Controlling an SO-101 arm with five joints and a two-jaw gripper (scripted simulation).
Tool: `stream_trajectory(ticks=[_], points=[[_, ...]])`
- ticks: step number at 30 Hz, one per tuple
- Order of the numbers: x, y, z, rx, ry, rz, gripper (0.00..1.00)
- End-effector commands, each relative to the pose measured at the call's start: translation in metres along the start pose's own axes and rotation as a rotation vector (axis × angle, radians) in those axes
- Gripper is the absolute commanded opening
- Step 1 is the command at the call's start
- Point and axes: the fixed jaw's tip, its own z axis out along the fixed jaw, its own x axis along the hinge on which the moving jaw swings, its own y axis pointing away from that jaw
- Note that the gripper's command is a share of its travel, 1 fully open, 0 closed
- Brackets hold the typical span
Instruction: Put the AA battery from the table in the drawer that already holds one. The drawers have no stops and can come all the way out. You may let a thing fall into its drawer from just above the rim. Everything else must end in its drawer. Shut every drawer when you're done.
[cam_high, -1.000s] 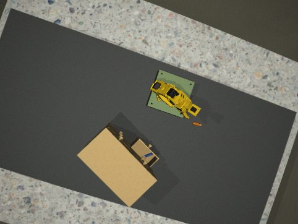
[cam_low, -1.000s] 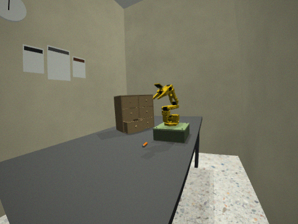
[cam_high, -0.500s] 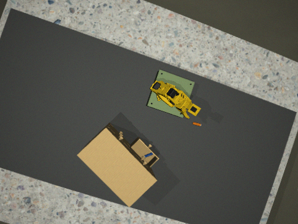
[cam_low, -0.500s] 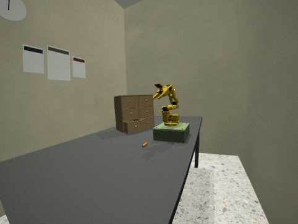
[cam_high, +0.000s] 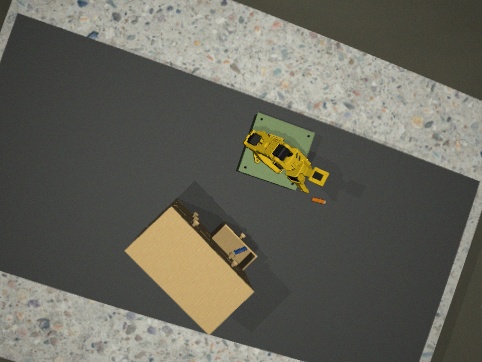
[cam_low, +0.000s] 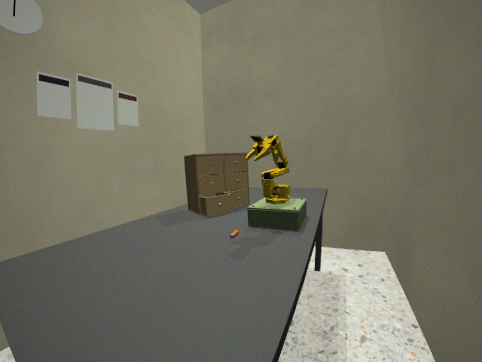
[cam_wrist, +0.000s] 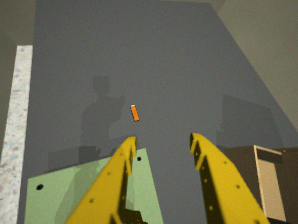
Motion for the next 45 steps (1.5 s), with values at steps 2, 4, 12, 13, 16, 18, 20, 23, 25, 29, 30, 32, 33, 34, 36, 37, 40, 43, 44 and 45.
stream_trajectory(ticks=[2,4,12,13,16,18,20,23,25,29,30,32,33,34,36,37,40,43,44,45], points=[[-0.005,0.000,0.005,-0.018,0.036,-0.155,0.21],[-0.006,-0.001,0.008,-0.024,0.053,-0.216,0.21],[-0.008,-0.002,0.017,-0.049,0.102,-0.399,0.21],[-0.009,-0.002,0.018,-0.054,0.109,-0.429,0.21],[-0.010,-0.002,0.023,-0.071,0.132,-0.520,0.21],[-0.010,-0.003,0.026,-0.084,0.147,-0.581,0.21],[-0.011,-0.003,0.030,-0.098,0.161,-0.642,0.21],[-0.011,-0.004,0.035,-0.120,0.181,-0.732,0.21],[-0.011,-0.004,0.037,-0.128,0.187,-0.763,0.21],[-0.011,-0.005,0.042,-0.154,0.205,-0.853,0.21],[-0.012,-0.005,0.044,-0.163,0.211,-0.883,0.21],[-0.012,-0.005,0.048,-0.181,0.222,-0.943,0.21],[-0.012,-0.006,0.050,-0.191,0.227,-0.973,0.21],[-0.011,-0.006,0.052,-0.201,0.232,-1.003,0.21],[-0.011,-0.006,0.056,-0.222,0.241,-1.062,0.21],[-0.011,-0.006,0.058,-0.233,0.246,-1.092,0.21],[-0.011,-0.007,0.064,-0.266,0.258,-1.181,0.21],[-0.010,-0.007,0.066,-0.278,0.261,-1.210,0.21],[-0.010,-0.007,0.068,-0.290,0.264,-1.240,0.21],[-0.010,-0.007,0.070,-0.302,0.267,-1.269,0.21]])
